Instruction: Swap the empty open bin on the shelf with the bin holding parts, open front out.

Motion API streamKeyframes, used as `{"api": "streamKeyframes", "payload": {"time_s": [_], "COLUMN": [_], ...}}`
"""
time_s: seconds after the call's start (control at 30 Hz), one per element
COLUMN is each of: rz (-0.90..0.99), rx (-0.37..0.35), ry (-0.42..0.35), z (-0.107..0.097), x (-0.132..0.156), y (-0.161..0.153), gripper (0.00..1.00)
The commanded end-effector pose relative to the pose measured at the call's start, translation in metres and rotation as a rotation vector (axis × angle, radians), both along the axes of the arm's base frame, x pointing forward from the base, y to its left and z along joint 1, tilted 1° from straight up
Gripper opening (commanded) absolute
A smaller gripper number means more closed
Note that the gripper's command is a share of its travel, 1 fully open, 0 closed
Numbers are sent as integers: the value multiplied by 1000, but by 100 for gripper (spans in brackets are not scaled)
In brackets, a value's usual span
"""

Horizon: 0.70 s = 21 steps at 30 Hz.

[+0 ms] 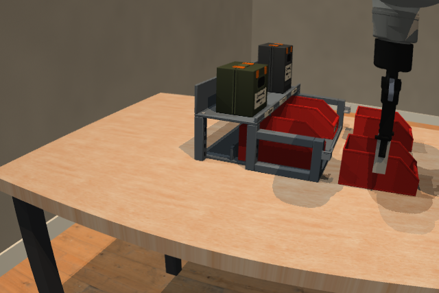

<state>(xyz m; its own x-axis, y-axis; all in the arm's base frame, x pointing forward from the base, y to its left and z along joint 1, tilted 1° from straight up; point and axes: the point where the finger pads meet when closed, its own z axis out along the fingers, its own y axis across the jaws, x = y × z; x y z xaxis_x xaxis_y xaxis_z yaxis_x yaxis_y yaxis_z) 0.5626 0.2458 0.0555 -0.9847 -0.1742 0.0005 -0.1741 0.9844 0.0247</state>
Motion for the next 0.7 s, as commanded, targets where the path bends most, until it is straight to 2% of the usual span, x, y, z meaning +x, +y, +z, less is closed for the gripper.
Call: {"api": "streamKeyframes", "payload": {"time_s": [0.0, 0.67], "rz": [0, 0], "rx": [0, 0], "ry": [0, 0], "z": [0, 7], "x": [0, 0], "y": [0, 0], "gripper": [24, 24]}}
